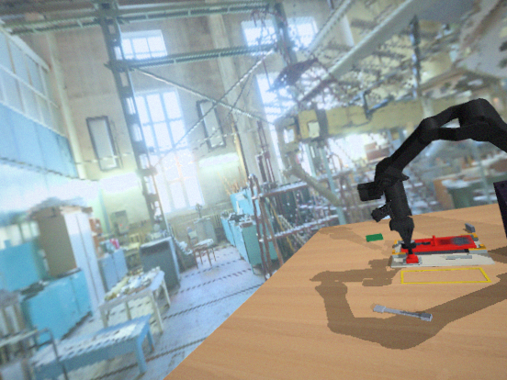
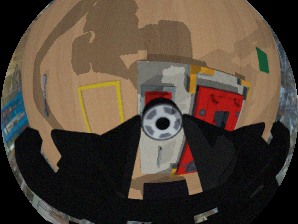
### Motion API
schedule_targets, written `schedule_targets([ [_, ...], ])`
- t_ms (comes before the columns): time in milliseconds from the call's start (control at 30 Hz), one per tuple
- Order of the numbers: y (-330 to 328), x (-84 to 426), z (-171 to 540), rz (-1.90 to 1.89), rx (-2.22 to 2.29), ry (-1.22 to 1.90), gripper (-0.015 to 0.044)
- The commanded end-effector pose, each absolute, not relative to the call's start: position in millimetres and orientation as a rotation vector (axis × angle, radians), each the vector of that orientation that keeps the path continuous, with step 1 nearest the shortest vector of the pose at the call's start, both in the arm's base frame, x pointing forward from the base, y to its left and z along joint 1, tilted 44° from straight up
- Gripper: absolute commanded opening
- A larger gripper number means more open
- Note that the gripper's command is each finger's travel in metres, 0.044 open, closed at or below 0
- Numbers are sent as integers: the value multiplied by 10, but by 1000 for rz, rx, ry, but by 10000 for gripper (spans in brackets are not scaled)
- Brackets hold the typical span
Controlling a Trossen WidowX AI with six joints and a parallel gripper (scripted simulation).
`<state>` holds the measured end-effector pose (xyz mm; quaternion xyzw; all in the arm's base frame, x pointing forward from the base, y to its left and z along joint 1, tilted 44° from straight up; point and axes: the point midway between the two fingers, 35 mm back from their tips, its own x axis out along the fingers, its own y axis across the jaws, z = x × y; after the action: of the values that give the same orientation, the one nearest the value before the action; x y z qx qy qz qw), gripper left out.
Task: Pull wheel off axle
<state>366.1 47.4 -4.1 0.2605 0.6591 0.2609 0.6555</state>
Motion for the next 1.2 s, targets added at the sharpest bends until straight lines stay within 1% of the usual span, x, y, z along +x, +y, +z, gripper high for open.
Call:
schedule_targets([
  [0, 454, 3672, -21, 592, 586, 1491, 0],
  [1000, 386, 3669, 51, 591, 589, 1491, 0],
  [1167, 290, 3669, 150, 590, 589, 1491, 0],
])
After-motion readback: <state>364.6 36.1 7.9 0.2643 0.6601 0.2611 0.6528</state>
